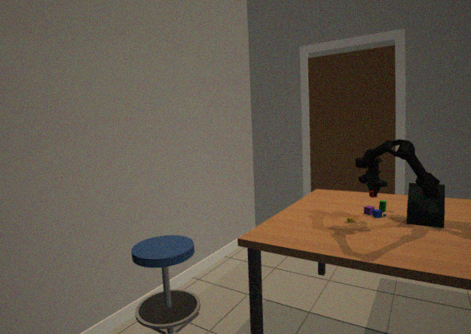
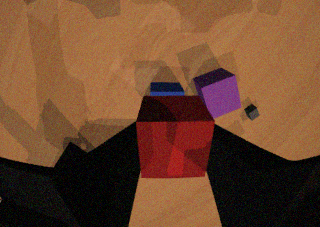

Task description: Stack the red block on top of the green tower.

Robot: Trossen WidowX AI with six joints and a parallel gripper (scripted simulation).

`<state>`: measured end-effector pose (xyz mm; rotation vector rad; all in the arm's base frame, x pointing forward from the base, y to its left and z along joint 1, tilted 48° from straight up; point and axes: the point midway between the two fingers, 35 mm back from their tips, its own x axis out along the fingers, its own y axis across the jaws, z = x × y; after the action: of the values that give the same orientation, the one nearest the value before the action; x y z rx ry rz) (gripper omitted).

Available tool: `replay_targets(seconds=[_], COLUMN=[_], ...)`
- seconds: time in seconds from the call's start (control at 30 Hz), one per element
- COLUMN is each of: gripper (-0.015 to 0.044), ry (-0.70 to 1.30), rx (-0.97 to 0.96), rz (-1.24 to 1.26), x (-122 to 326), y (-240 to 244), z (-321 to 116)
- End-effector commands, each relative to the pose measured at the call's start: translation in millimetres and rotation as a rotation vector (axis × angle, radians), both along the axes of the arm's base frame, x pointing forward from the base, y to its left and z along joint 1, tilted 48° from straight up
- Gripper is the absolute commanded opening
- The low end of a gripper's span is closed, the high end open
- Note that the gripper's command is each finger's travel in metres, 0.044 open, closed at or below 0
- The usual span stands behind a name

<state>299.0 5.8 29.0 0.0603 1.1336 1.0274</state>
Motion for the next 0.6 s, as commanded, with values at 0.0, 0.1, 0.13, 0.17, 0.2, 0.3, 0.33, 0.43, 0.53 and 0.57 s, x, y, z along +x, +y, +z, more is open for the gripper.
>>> replay_targets(seconds=[0.0,0.1,0.13,0.17,0.2,0.3,0.33,0.43,0.53,0.57], gripper=[0.0000,0.0000,0.0000,0.0000,0.0000,0.0000,0.0000,0.0000,0.0000,0.0000], ry=[0.003,0.002,0.002,0.002,0.001,0.000,0.000,-0.002,-0.005,-0.006], rx=[-0.006,-0.005,-0.005,-0.004,-0.003,0.001,0.003,0.008,0.016,0.018], rz=[0.001,0.003,0.004,0.004,0.005,0.008,0.009,0.012,0.015,0.016], x=[-0.4,-1.7,-2.4,-3.1,-4.0,-7.4,-8.7,-13.3,-18.8,-20.9], y=[-20.7,-32.8,-36.8,-40.7,-44.6,-56.0,-59.7,-70.5,-80.6,-83.8], z=[-20.1,-32.7,-37.0,-41.2,-45.5,-58.4,-62.7,-75.7,-88.8,-93.2])
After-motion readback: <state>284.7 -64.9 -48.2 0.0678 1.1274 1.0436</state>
